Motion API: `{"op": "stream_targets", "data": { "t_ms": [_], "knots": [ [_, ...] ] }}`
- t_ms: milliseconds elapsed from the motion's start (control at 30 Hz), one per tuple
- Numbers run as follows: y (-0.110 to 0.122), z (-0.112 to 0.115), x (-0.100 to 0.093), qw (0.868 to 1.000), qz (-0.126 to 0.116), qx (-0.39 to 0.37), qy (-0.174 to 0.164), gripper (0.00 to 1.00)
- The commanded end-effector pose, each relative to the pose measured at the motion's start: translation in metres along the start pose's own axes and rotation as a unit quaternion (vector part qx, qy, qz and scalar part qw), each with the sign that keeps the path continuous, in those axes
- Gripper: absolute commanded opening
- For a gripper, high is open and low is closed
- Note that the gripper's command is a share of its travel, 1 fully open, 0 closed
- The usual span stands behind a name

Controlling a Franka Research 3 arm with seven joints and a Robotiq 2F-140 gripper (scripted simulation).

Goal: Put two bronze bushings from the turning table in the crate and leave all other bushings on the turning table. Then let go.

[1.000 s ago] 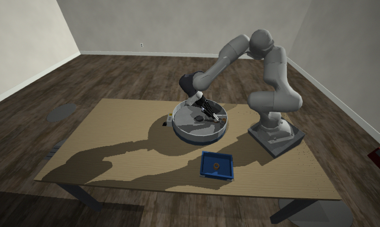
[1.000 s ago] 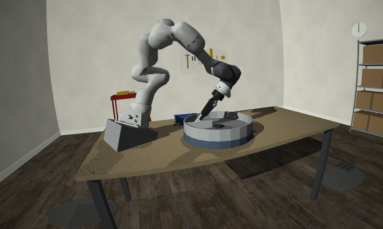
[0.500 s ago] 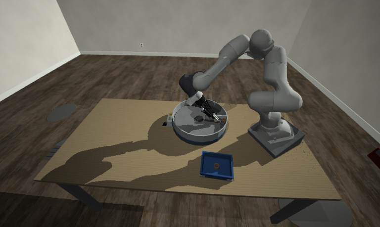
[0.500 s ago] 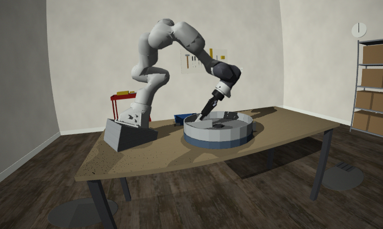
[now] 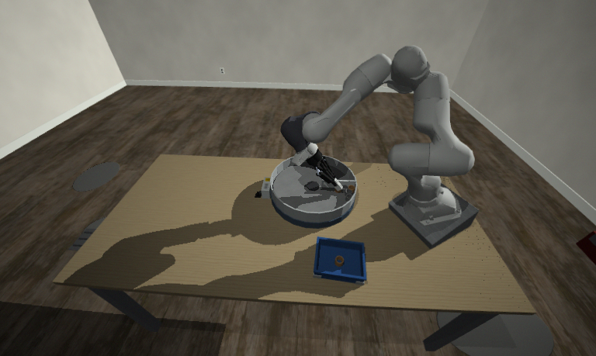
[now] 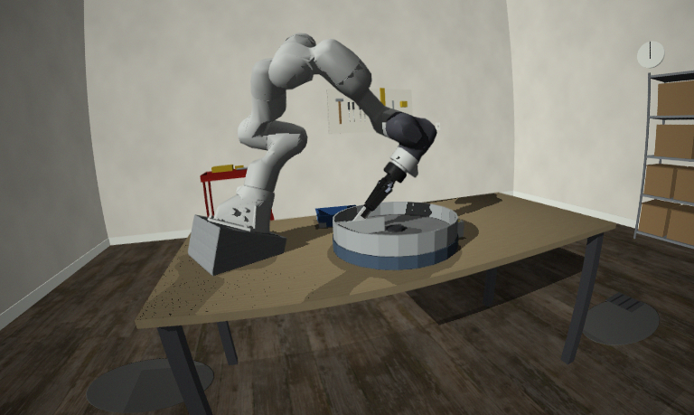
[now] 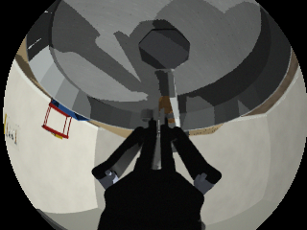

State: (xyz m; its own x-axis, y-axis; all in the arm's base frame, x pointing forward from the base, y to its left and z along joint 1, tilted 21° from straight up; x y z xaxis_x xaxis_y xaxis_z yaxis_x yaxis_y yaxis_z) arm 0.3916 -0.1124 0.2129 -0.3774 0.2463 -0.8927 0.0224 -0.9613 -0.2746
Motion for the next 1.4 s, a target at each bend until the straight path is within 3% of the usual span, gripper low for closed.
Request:
{"op": "stream_targets", "data": {
  "t_ms": [0, 1067, 1367],
  "knots": [
    [0.001, 0.0, 0.001, 1.0, 0.001, 0.003, 0.0, 0.0],
    [0.0, 0.0, 0.001, 1.0, 0.001, 0.003, 0.0, 0.0],
    [-0.024, -0.005, 0.0, 1.0, 0.001, 0.003, 0.0, 0.0]
  ]
}}
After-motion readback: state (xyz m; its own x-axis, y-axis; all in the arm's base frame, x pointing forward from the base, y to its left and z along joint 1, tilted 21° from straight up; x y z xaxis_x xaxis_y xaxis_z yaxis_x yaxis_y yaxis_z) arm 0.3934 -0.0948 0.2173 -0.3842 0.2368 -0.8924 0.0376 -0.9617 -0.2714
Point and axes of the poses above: the point where the finger pads meet when closed, its own x axis out along the fingers, its own y axis across the jaws, z = x × y, the point moved 10 cm from there along -x, back along the fingers, and after that the axes turned 7 degrees about -x, right-handed, at the moved point
